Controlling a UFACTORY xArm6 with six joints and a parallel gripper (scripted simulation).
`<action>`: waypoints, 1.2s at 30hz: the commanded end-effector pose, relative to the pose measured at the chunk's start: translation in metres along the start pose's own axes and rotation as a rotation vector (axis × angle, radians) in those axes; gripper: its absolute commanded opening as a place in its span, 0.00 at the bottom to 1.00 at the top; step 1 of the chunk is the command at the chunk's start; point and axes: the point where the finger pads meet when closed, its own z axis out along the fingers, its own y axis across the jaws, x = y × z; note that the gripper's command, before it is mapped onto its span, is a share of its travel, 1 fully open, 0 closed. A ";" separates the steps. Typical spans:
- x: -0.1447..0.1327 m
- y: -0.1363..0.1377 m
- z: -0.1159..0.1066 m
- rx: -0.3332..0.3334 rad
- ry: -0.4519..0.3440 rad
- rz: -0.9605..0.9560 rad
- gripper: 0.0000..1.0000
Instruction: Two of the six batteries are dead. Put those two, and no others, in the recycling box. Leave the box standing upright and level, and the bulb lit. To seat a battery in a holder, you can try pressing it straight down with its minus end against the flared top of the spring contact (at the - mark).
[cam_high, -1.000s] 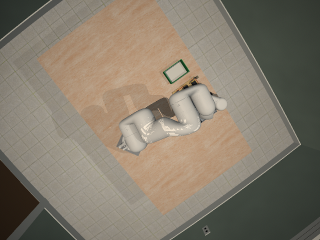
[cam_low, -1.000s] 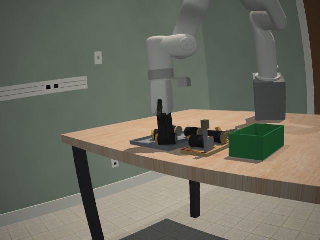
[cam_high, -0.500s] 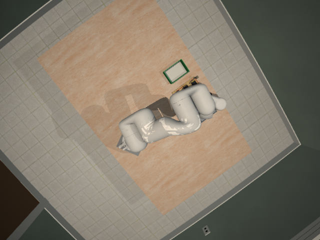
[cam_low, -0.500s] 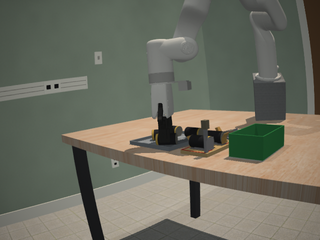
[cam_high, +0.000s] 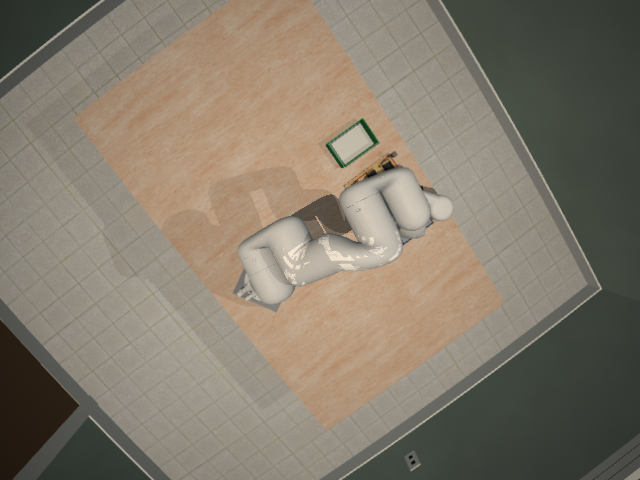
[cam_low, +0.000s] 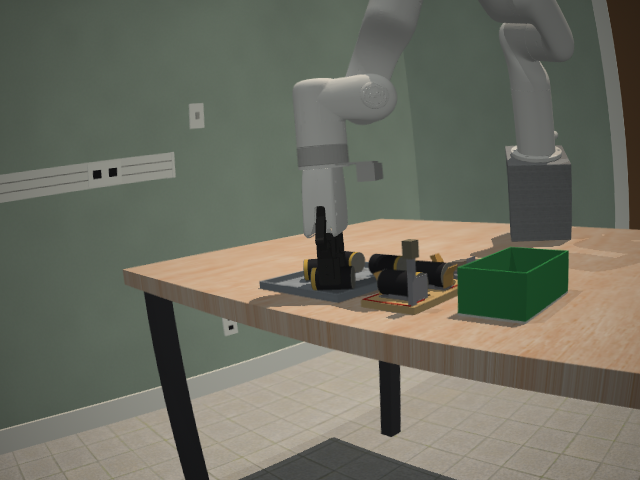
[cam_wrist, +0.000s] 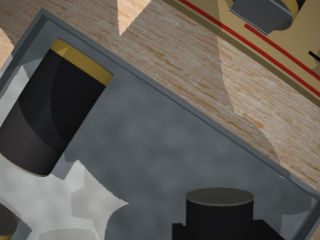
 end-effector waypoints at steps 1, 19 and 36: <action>-0.001 0.001 -0.001 -0.002 -0.003 0.000 0.28; -0.001 0.001 -0.005 -0.002 -0.003 0.000 0.28; -0.001 0.001 -0.046 -0.002 -0.003 0.000 0.28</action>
